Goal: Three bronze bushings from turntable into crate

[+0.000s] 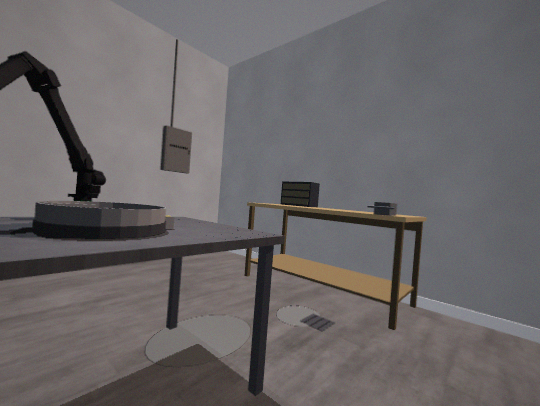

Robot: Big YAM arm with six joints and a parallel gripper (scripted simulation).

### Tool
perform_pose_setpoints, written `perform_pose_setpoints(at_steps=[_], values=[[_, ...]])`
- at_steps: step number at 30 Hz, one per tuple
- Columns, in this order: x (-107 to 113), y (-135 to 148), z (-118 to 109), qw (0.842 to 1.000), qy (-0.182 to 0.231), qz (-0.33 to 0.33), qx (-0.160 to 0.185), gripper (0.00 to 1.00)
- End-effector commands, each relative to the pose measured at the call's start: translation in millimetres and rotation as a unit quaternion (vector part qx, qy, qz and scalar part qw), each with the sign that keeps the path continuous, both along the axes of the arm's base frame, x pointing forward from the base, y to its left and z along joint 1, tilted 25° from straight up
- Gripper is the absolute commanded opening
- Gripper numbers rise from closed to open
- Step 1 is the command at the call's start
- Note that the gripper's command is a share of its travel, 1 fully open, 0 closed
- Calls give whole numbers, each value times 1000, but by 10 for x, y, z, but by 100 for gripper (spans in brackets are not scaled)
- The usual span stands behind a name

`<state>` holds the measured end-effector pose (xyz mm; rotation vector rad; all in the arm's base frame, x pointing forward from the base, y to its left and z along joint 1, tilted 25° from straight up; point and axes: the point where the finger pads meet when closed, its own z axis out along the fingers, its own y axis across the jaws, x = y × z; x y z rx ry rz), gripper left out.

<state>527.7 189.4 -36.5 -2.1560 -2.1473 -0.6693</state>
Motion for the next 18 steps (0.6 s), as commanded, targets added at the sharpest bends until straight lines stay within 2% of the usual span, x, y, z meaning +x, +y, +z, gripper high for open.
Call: perform_pose_setpoints(at_steps=[1,10,11,18], values=[[123,102,46,1000,-12,1,3,0],[123,102,46,1000,-12,1,3,0],[123,102,46,1000,-12,1,3,13],[123,102,46,1000,-12,1,3,13]])
